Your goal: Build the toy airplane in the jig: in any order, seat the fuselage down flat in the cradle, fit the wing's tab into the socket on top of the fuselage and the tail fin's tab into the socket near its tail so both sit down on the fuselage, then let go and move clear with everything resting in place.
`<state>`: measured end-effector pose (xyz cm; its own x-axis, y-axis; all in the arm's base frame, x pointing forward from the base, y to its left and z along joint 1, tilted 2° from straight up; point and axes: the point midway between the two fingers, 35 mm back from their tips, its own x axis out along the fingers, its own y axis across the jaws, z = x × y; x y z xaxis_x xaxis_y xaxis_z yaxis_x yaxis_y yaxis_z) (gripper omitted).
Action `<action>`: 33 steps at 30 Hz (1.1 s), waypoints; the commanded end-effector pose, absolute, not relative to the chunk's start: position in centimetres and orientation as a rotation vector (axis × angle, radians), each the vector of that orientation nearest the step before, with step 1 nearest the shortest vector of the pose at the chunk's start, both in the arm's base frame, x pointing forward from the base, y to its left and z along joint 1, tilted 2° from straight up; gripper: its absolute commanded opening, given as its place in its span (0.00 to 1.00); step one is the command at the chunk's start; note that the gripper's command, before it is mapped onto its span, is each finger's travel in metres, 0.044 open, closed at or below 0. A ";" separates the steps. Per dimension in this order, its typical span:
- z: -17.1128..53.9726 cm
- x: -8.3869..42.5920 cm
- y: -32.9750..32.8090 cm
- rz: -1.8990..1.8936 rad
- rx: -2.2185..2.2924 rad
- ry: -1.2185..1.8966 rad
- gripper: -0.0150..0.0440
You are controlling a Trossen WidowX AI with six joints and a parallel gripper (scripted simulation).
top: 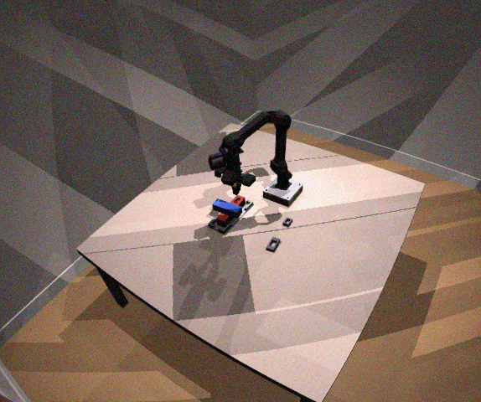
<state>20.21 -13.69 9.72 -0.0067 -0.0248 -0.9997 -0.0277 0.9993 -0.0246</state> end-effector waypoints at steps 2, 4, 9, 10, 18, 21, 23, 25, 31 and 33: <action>9.5 20.1 -13.7 0.008 -0.045 1.582 0.37; 9.4 20.1 -13.7 0.008 -0.045 1.582 0.37; 8.6 20.1 -13.7 0.008 -0.045 1.582 0.37; 8.4 20.1 -13.7 0.008 -0.045 1.582 0.37; 7.1 20.1 -13.8 0.008 -0.045 1.582 0.37; 6.7 20.1 -13.8 0.008 -0.045 1.582 0.37; 6.3 20.1 -13.8 0.008 -0.045 1.582 0.37; 6.0 20.0 -13.8 0.008 -0.045 1.582 0.37; 5.5 20.0 -13.8 0.008 -0.045 1.582 0.37; 5.5 20.0 -13.8 0.008 -0.045 1.582 0.37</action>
